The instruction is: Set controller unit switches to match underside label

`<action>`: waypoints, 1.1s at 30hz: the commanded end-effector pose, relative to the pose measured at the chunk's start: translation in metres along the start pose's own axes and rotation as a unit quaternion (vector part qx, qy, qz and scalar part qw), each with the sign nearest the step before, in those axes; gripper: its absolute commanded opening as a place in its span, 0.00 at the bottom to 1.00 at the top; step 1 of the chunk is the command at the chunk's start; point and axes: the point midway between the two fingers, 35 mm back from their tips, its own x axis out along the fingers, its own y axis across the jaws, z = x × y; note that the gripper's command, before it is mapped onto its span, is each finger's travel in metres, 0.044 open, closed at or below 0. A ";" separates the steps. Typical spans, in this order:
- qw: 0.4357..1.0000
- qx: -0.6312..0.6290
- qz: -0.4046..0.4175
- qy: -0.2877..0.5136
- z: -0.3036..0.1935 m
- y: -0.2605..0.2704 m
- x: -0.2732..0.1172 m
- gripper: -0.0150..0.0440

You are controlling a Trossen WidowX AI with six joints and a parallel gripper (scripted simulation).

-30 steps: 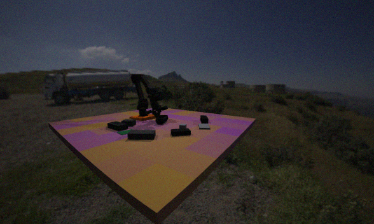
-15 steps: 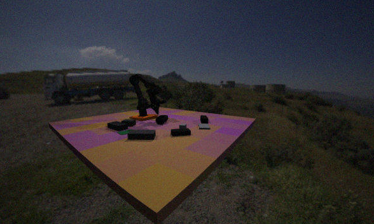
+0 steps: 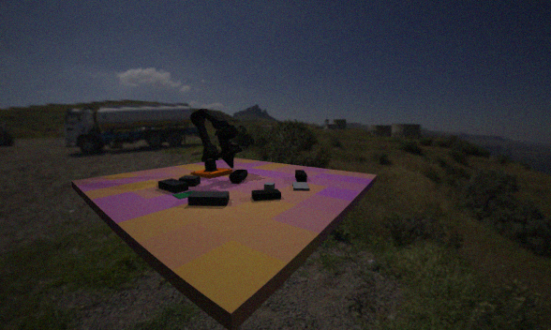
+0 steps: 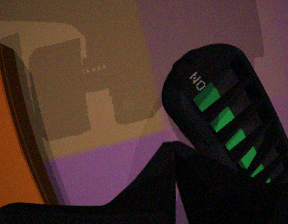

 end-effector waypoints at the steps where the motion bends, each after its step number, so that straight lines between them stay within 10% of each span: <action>1: 0.995 0.100 0.000 -0.002 0.001 0.000 0.000 0.25; 16: 0.874 0.485 0.001 -0.002 0.001 0.000 0.000 0.25; 33: 0.567 0.823 0.003 -0.002 0.001 0.000 0.000 0.25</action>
